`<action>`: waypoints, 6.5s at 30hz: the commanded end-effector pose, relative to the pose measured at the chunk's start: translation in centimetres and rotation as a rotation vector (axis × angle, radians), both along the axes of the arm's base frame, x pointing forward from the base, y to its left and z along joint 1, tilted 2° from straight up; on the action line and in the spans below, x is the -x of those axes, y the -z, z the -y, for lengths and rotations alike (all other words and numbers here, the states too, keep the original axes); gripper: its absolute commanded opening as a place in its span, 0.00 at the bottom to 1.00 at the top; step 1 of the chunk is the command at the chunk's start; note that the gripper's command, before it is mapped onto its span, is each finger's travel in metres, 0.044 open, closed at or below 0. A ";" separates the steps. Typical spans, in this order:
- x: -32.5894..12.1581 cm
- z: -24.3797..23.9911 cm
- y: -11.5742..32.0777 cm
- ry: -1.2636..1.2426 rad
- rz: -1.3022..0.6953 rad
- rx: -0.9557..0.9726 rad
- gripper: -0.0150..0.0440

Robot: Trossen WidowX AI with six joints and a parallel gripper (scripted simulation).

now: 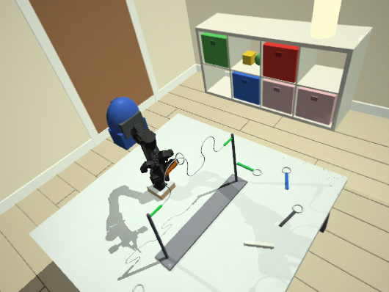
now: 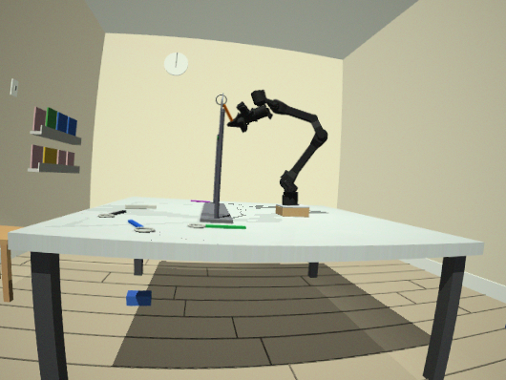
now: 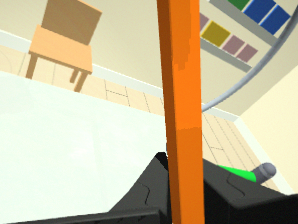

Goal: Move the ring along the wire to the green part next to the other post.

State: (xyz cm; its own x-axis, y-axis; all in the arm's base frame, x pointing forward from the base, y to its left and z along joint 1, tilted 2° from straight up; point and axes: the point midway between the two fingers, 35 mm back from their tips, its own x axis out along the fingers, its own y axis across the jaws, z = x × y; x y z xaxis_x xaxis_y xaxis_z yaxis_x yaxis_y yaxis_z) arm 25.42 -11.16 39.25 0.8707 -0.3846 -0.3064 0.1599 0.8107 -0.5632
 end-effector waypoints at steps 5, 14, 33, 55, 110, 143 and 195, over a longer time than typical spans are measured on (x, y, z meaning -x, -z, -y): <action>0.2 0.4 -0.4 0.008 0.002 0.133 0.00; 0.2 0.7 -0.8 0.015 0.000 0.260 0.00; 0.3 1.4 -1.6 0.028 -0.007 0.530 0.00; 0.3 1.8 -2.7 0.045 -0.016 0.842 0.00; 0.3 2.6 -2.7 0.074 -0.032 1.330 0.00; -0.2 2.4 7.7 0.041 -0.016 0.638 0.00; -1.1 -11.0 16.9 -0.020 0.012 -0.474 0.00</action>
State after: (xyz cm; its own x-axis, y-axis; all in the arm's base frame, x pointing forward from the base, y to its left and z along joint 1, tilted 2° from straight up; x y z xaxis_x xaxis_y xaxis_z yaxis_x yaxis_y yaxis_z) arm 26.49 -0.97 22.15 0.8790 -0.2041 -0.4308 0.1409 0.9746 -0.1743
